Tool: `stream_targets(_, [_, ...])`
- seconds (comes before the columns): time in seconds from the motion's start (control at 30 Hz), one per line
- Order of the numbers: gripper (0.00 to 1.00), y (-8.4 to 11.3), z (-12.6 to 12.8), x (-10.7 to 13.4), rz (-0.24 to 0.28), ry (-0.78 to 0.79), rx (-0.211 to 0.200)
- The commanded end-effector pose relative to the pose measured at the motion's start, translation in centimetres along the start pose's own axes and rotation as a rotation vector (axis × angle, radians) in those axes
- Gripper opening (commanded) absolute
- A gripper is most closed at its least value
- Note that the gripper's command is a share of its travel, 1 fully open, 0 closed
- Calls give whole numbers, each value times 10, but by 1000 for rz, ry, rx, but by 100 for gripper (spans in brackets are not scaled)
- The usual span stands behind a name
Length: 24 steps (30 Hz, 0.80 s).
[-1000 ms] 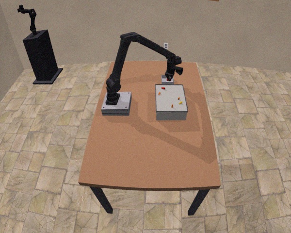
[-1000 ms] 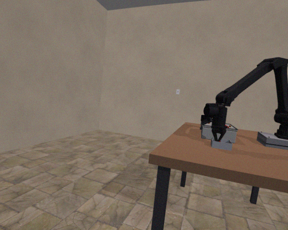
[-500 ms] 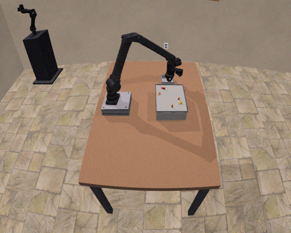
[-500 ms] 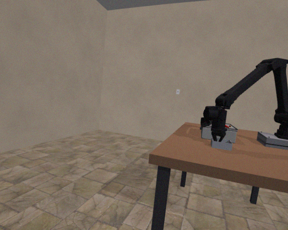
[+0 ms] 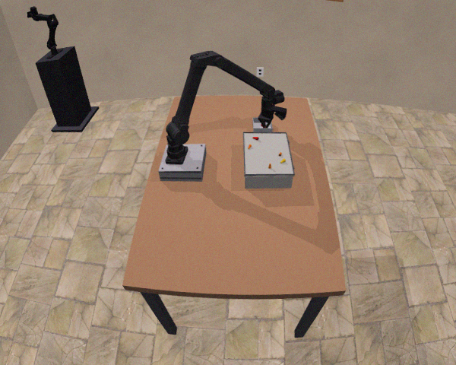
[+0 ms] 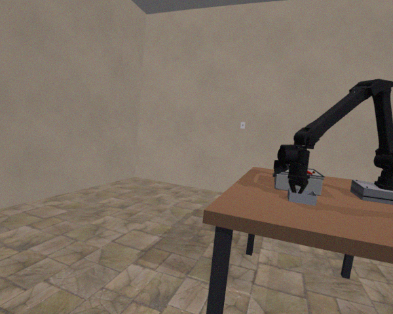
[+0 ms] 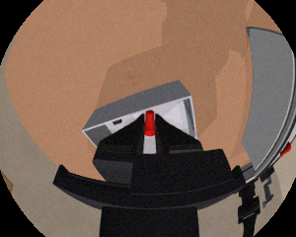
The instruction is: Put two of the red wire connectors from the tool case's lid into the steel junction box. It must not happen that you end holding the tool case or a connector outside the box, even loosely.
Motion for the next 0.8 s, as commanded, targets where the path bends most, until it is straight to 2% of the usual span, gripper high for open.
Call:
stream_targets(0.0, [10, 26, 16, -5, -35, -4, -48])
stream_targets(0.03, [10, 26, 16, -6, -35, -4, -48])
stream_targets(0.07, [29, 26, 16, -6, -36, -4, -48])
stream_targets(0.77, [29, 24, 16, -6, -33, -4, -44])
Point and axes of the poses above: the point where the finger pads meet when closed, its own y axis back along the fingers, its own z axis across the jaws, x = y × z, the point moved 6 cm from there along y, back along the fingers, and after that the axes turned 3 degrees about -y, right-handed, at the moved point
